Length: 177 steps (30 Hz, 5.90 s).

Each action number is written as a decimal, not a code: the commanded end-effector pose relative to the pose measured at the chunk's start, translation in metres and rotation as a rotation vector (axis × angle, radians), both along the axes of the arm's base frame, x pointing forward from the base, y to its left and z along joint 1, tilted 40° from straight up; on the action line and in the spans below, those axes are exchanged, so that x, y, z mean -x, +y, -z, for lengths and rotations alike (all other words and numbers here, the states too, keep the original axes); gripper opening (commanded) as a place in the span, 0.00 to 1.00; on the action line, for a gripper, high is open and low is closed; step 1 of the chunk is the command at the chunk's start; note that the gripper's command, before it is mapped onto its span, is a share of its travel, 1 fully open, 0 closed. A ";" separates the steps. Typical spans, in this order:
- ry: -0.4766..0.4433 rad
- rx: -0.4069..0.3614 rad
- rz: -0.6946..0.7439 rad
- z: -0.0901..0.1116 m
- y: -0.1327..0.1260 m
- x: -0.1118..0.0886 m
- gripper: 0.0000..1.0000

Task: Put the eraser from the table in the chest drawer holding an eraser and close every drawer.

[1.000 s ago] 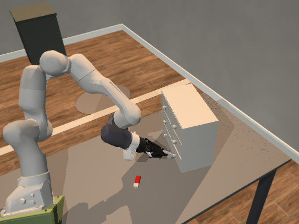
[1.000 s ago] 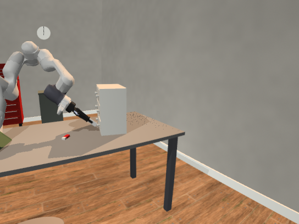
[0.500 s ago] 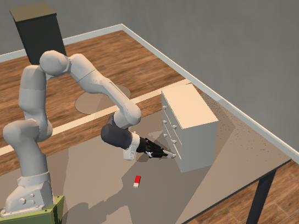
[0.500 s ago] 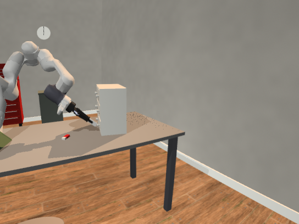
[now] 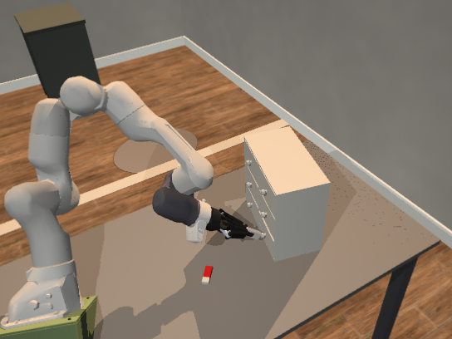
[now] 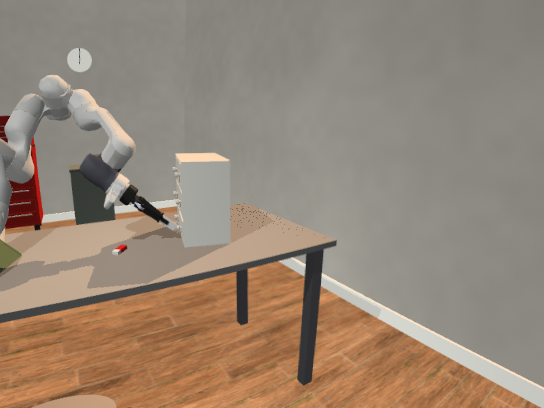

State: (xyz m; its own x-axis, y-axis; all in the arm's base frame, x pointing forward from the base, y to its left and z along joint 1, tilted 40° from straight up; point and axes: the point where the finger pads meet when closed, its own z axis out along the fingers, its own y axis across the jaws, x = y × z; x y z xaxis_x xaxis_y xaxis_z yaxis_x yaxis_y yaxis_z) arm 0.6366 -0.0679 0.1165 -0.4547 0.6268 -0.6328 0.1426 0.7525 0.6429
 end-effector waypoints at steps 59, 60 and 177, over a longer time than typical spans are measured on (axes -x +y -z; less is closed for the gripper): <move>0.002 -0.003 -0.003 -0.044 -0.018 0.097 0.00; 0.002 -0.003 -0.003 -0.049 -0.021 0.103 0.00; 0.656 -0.125 -0.565 -0.186 -0.003 0.215 0.00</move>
